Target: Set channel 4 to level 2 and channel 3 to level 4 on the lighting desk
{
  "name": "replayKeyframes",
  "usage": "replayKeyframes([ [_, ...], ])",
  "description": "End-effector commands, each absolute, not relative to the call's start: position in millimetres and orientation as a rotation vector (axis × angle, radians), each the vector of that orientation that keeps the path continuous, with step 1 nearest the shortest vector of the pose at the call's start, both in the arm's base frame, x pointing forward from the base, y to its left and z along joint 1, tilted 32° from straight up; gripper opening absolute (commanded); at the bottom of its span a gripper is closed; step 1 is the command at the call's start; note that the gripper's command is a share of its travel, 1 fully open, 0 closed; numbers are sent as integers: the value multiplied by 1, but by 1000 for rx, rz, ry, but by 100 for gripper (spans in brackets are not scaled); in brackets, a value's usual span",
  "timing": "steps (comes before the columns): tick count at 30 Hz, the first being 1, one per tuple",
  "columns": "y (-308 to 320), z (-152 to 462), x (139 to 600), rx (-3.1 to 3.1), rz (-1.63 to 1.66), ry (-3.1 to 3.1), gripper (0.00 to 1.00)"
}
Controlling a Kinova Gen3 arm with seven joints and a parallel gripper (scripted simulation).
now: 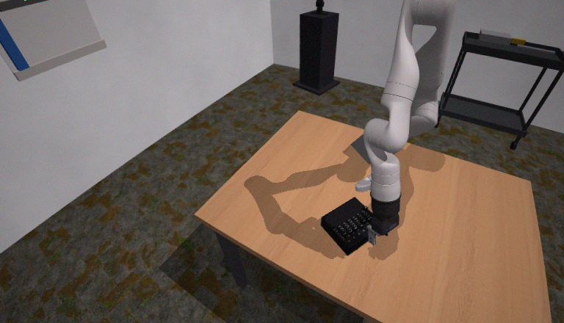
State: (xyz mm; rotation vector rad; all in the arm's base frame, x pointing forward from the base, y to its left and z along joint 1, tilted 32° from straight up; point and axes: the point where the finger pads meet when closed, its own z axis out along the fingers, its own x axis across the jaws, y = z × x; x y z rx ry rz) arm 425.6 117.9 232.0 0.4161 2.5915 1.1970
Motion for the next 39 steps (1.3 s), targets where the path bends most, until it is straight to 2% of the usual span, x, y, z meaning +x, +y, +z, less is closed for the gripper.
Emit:
replayKeyframes([
  [1, 118, 231, 426, 437, 1203, 2590, 100],
  [9, 110, 232, 423, 381, 1168, 2600, 100],
  [21, 0, 231, 375, -199, 679, 2749, 100],
  [39, -1, 230, 374, -209, 672, 2751, 100],
])
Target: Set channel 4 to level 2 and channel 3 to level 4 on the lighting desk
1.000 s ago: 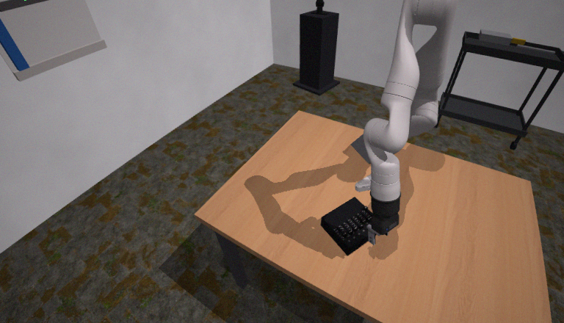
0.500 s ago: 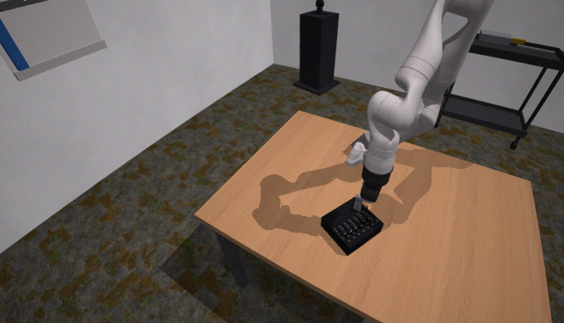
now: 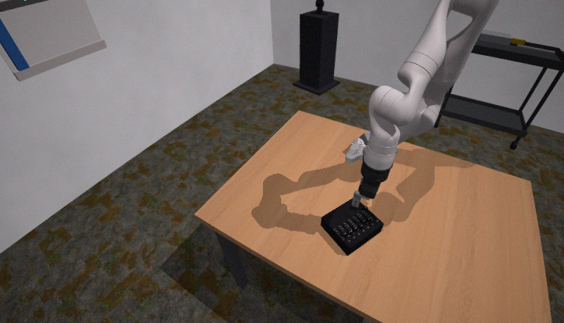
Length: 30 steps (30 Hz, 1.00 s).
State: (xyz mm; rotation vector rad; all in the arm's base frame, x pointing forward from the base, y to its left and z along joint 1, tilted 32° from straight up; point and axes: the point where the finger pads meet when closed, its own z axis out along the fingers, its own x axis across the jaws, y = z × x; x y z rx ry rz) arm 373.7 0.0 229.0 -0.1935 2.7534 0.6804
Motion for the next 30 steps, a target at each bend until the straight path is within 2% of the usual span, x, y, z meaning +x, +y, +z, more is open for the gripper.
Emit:
replayKeyframes([
  [1, -1, 230, 374, -209, 672, 2751, 100],
  [18, 2, 224, 374, -499, 627, 2706, 100],
  [30, 11, 212, 378, -1145, 509, 2474, 100],
])
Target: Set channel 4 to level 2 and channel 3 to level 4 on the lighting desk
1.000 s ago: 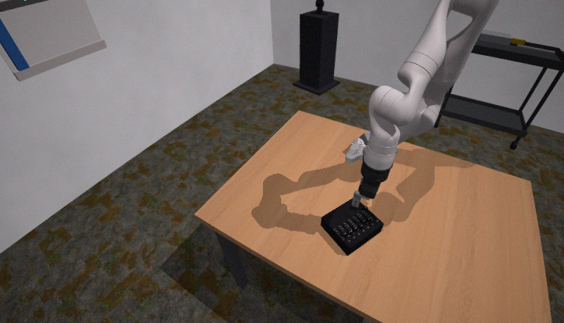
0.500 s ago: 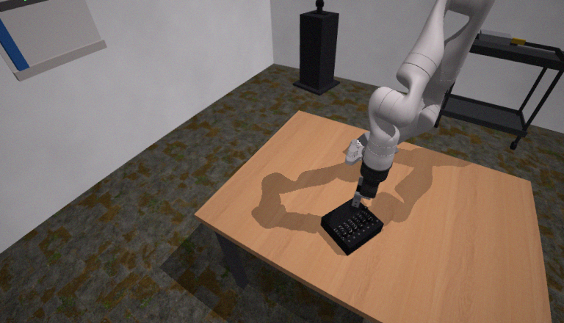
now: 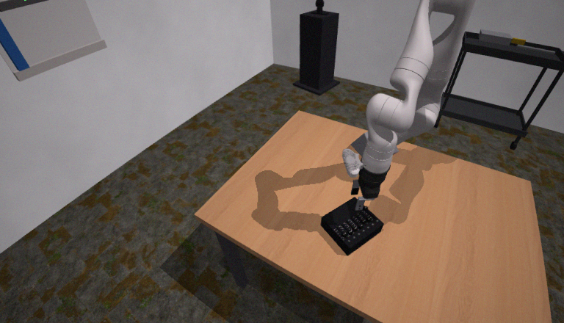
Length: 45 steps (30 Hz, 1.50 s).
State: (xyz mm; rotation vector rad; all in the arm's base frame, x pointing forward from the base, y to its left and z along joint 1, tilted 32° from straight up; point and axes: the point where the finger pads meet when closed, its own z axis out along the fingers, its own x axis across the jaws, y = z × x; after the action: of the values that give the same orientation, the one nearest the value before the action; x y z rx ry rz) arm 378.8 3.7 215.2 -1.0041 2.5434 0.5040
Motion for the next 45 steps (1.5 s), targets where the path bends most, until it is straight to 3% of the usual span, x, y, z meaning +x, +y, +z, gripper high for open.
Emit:
replayKeyframes([
  [1, 12, 210, 379, -1209, 496, 2440, 100],
  [20, 41, 197, 397, -2164, 179, 1536, 100],
  [45, 71, 194, 420, -2547, -196, 533, 100],
])
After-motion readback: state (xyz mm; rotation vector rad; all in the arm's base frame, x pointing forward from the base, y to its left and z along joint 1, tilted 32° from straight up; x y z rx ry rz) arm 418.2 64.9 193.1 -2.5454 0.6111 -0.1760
